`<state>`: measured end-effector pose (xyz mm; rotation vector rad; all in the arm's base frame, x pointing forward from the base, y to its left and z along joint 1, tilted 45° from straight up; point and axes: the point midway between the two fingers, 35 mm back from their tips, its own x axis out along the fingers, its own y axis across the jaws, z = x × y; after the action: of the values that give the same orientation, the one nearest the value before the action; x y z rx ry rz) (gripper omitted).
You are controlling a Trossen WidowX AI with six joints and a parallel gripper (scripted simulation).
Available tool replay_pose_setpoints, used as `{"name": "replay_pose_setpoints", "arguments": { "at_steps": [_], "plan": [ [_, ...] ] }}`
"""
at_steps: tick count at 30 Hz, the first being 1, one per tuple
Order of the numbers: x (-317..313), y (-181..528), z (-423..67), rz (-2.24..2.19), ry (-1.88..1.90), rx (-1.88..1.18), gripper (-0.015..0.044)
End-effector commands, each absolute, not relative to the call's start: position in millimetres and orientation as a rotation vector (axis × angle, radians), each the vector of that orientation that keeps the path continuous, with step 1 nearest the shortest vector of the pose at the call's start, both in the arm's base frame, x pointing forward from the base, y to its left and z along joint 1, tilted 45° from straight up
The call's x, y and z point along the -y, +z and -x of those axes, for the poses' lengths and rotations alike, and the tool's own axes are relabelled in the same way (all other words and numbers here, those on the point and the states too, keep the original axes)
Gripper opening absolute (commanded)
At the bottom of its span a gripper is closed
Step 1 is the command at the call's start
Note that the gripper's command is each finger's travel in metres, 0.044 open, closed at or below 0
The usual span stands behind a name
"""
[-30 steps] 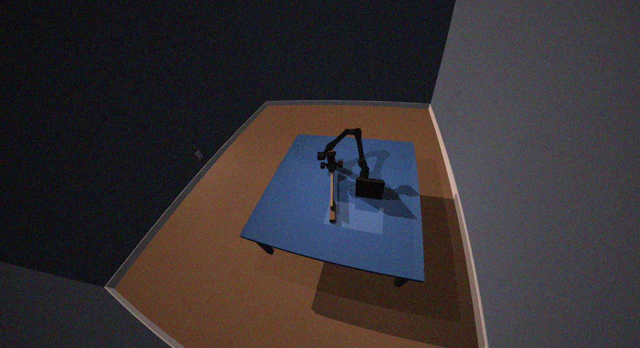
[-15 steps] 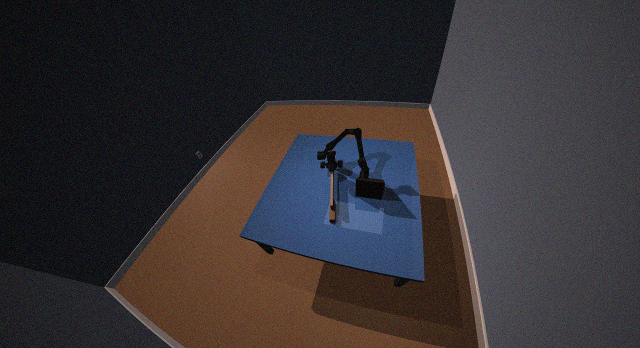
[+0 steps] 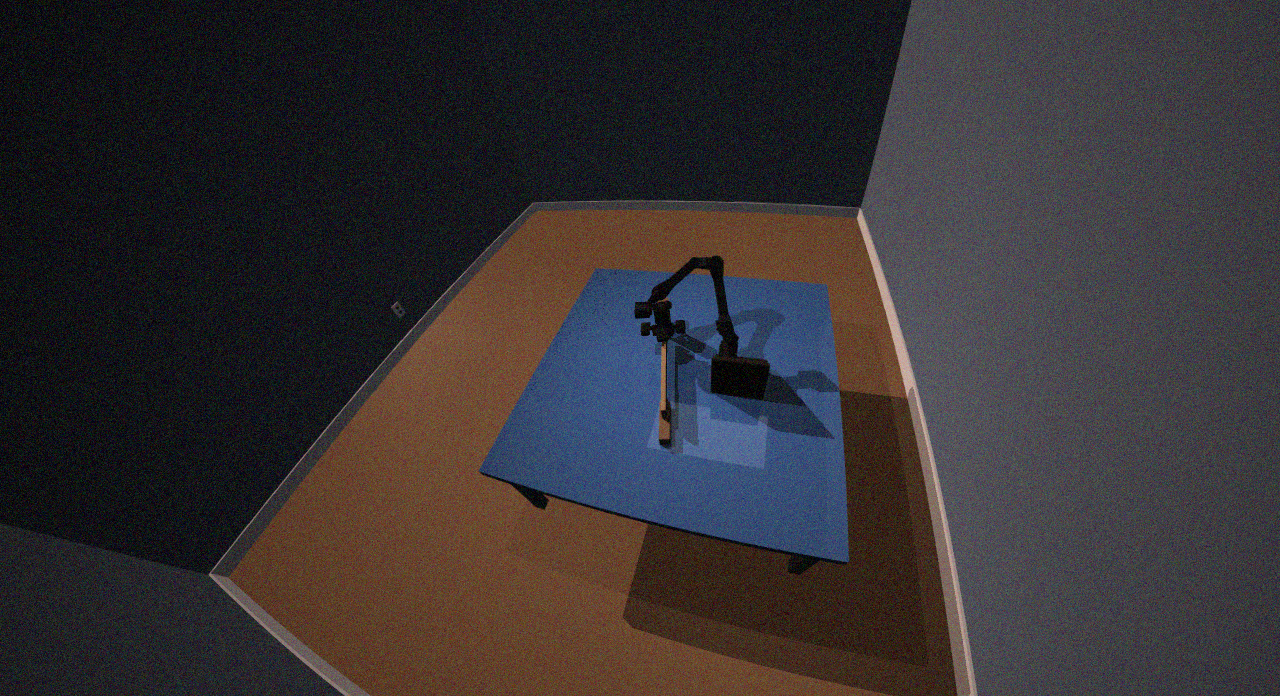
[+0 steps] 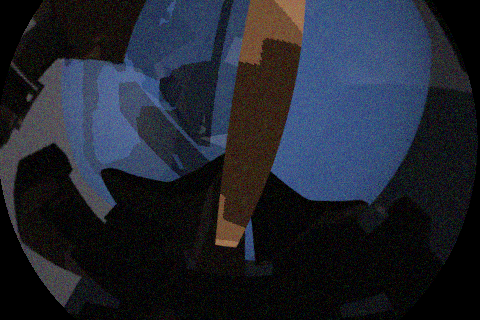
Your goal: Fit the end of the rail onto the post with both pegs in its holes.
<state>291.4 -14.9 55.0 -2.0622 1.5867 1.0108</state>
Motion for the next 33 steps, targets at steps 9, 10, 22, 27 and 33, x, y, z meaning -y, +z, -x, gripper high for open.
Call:
{"name": "replay_pose_setpoints", "arguments": {
  "at_steps": [9,10,22,27,33],
  "plan": [
    [16.4,61.3,-294.5,2.069,1.005,-1.575,0.0],
    [16.6,61.5,-294.6,2.069,1.005,-1.575,0.0],
    [19.3,64.0,-295.7,2.069,1.005,-1.575,0.0],
    [20.3,65.1,-296.2,2.069,1.005,-1.575,0.0],
    [21.4,66.5,-296.7,2.069,1.005,-1.575,0.0]
  ]
}}
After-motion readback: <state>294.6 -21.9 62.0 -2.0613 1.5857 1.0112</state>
